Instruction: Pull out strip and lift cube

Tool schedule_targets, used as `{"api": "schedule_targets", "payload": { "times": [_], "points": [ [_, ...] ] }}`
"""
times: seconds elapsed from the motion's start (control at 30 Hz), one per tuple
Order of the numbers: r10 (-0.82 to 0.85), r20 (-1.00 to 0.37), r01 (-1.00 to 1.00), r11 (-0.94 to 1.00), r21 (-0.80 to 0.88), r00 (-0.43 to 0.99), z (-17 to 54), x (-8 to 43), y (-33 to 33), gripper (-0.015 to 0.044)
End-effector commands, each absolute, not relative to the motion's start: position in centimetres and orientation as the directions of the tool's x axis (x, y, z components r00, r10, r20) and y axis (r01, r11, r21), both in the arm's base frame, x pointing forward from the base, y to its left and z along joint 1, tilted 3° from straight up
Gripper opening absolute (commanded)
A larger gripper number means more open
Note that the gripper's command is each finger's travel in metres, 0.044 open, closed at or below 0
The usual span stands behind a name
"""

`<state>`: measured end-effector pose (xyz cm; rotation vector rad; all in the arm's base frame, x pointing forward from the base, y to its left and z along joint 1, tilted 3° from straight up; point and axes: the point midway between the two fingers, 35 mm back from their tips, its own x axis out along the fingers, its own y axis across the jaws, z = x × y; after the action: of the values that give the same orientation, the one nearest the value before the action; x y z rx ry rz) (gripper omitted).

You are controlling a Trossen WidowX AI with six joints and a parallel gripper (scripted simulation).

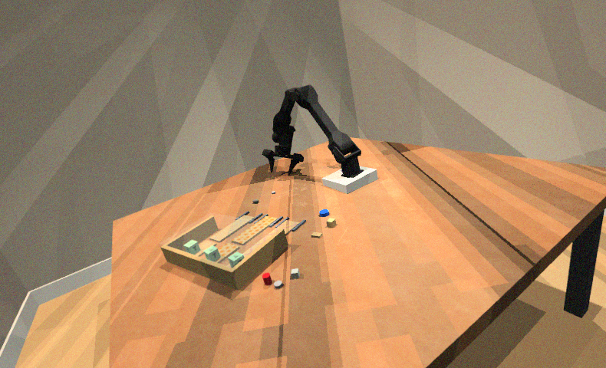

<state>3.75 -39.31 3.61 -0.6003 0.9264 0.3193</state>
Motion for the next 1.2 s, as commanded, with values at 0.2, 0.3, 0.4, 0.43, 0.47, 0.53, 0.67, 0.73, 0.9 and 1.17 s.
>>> {"api": "schedule_targets", "payload": {
  "times": [0.2, 0.3, 0.4, 0.43, 0.47, 0.53, 0.67, 0.73, 0.9, 1.17],
  "points": [
    [0.005, -0.821, -0.502, 0.793, -0.344, 0.570, 6.7, 3.7, -39.1, 0.0400],
    [0.005, -0.821, -0.502, 0.793, -0.344, 0.570, 7.9, 3.6, -39.0, 0.0400],
    [0.005, -0.821, -0.502, 0.793, -0.344, 0.570, 9.2, 3.6, -38.9, 0.0400],
    [0.005, -0.821, -0.502, 0.793, -0.344, 0.570, 9.5, 3.6, -38.9, 0.0400],
    [0.005, -0.821, -0.502, 0.793, -0.344, 0.570, 9.7, 3.6, -38.9, 0.0400],
    [0.005, -0.821, -0.502, 0.793, -0.344, 0.570, 9.7, 3.6, -38.9, 0.0400],
    [0.002, -0.852, -0.496, 0.814, -0.303, 0.524, 10.1, 7.7, -37.9, 0.0400],
    [-0.008, -0.870, -0.485, 0.828, -0.282, 0.492, 10.9, 10.9, -36.7, 0.0400],
    [-0.066, -0.892, -0.425, 0.862, -0.277, 0.447, 12.8, 17.5, -32.9, 0.0400],
    [-0.183, -0.862, -0.271, 0.900, -0.340, 0.473, 15.7, 24.3, -26.3, 0.0400]
  ]
}}
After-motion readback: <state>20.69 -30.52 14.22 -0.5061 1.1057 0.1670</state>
